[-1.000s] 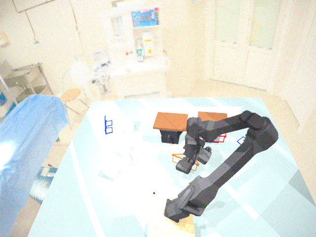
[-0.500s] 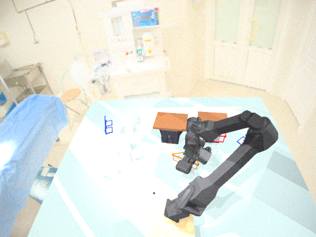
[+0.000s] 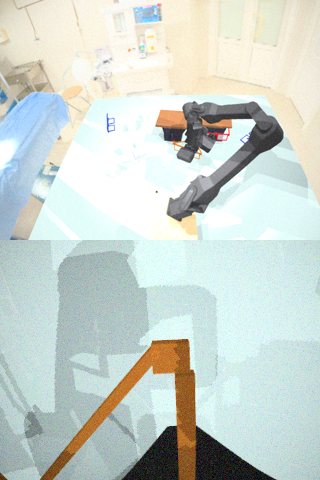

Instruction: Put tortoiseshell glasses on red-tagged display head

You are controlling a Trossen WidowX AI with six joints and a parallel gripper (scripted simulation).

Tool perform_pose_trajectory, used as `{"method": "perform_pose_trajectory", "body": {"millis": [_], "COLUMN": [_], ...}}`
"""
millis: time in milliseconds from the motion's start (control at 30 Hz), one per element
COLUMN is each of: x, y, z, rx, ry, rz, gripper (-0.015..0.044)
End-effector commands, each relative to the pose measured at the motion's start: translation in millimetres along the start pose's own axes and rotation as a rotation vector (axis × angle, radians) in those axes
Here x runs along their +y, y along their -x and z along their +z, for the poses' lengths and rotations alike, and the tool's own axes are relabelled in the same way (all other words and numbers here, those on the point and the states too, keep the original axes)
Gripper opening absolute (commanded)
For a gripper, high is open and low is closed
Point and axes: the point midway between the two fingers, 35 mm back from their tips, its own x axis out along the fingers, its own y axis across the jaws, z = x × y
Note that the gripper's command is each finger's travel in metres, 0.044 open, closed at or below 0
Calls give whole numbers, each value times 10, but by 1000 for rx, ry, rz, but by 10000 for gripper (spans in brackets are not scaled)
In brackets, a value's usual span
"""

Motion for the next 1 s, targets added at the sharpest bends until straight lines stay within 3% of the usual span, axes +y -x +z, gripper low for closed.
{"method": "perform_pose_trajectory", "body": {"millis": [0,367,967], "x": [10,18,-160], "y": [245,410,489], "z": [-14,-118,-1025], "rx": [7,7,30], "ry": [-7,56,677], "rz": [3,5,8], "gripper": [0,0,0]}}
